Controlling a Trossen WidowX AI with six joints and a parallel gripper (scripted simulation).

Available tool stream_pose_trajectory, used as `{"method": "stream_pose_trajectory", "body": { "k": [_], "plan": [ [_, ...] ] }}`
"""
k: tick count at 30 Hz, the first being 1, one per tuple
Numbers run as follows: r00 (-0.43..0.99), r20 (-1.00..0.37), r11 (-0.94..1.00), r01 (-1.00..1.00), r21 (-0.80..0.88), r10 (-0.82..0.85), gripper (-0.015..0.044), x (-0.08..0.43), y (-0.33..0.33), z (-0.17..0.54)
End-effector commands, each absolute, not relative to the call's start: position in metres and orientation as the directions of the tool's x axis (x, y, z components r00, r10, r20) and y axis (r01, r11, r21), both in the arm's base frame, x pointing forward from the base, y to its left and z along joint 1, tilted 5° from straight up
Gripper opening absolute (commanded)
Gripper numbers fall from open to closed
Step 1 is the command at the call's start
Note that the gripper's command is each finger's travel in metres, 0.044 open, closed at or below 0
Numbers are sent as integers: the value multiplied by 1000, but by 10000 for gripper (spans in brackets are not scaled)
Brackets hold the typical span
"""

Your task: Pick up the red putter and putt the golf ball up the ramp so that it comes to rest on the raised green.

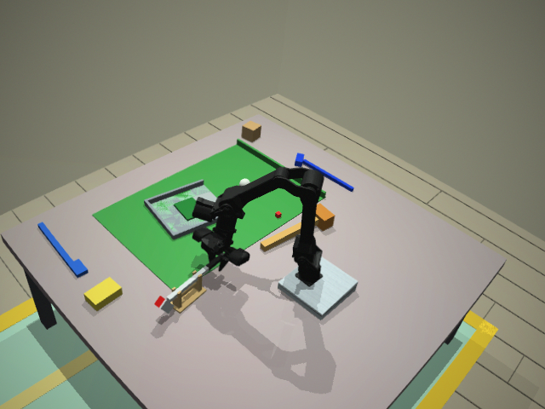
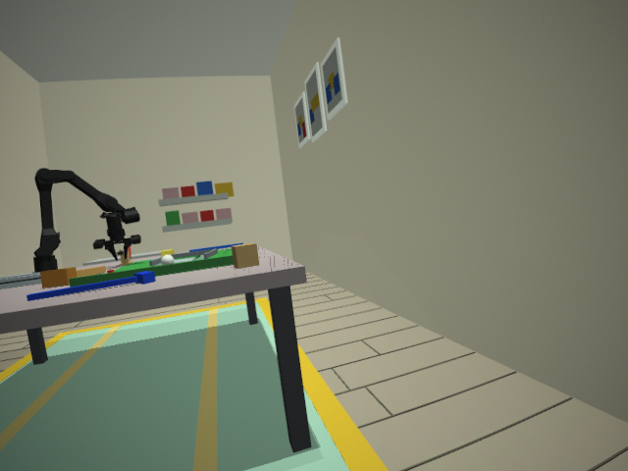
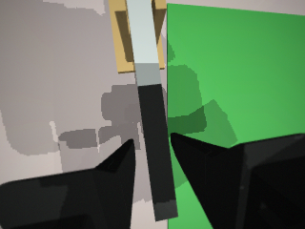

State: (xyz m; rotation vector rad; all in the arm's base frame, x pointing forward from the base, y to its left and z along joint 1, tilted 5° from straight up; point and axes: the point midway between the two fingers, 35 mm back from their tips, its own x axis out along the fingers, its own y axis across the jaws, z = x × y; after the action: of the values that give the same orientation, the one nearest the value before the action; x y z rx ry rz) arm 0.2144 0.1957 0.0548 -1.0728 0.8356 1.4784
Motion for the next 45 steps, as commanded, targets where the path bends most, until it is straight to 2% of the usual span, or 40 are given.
{"method": "stream_pose_trajectory", "body": {
  "k": [1,2,5,12,28,32,45],
  "plan": [
    [-18,-937,-178,-983,-47,350,46,214,196,55],
    [-18,-937,-178,-983,-47,350,20,214,196,55],
    [-18,-937,-178,-983,-47,350,0,214,196,55],
    [-18,-937,-178,-983,-48,350,0,216,196,64],
    [-17,-937,-177,-983,-48,350,0,212,187,151],
    [-17,-937,-177,-983,-48,350,0,211,186,155],
    [42,-956,125,-992,-6,290,0,256,140,147]
  ]
}}
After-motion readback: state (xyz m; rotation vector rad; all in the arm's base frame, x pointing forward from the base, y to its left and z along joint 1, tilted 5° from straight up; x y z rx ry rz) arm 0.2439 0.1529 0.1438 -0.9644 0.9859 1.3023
